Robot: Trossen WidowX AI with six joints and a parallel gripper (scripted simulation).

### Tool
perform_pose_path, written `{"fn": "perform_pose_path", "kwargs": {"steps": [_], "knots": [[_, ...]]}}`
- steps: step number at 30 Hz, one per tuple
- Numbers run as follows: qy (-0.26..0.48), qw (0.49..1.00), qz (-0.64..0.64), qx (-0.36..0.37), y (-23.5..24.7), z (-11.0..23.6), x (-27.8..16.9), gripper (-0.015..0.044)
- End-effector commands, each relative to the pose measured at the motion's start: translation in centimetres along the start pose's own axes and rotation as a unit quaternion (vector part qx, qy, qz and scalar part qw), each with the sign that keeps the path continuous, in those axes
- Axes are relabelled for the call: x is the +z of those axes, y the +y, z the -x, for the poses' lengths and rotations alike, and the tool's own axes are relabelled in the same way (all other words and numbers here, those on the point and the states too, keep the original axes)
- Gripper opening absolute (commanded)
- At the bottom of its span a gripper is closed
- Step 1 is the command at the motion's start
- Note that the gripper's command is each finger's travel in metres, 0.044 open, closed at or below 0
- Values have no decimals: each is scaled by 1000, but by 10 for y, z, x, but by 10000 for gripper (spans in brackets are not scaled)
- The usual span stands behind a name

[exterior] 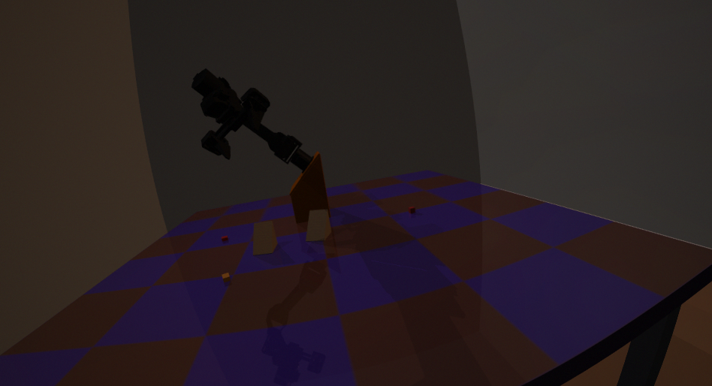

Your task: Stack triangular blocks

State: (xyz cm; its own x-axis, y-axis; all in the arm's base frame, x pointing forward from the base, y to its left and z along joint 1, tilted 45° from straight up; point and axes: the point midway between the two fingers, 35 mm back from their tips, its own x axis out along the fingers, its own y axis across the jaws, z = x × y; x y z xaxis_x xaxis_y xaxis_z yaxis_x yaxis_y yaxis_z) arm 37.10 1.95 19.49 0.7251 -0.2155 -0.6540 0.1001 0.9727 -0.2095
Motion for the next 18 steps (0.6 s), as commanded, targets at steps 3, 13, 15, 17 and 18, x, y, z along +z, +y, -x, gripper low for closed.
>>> {"fn": "perform_pose_path", "kwargs": {"steps": [3,13,15,17,18], "knots": [[157,977,53,-132,-56,-36,-71,440],[328,904,133,-242,-115,-41,-142,440],[328,904,133,-242,-115,-41,-142,440],[328,904,133,-242,-115,-41,-142,440],[328,904,133,-242,-115,-41,-142,440]]}}
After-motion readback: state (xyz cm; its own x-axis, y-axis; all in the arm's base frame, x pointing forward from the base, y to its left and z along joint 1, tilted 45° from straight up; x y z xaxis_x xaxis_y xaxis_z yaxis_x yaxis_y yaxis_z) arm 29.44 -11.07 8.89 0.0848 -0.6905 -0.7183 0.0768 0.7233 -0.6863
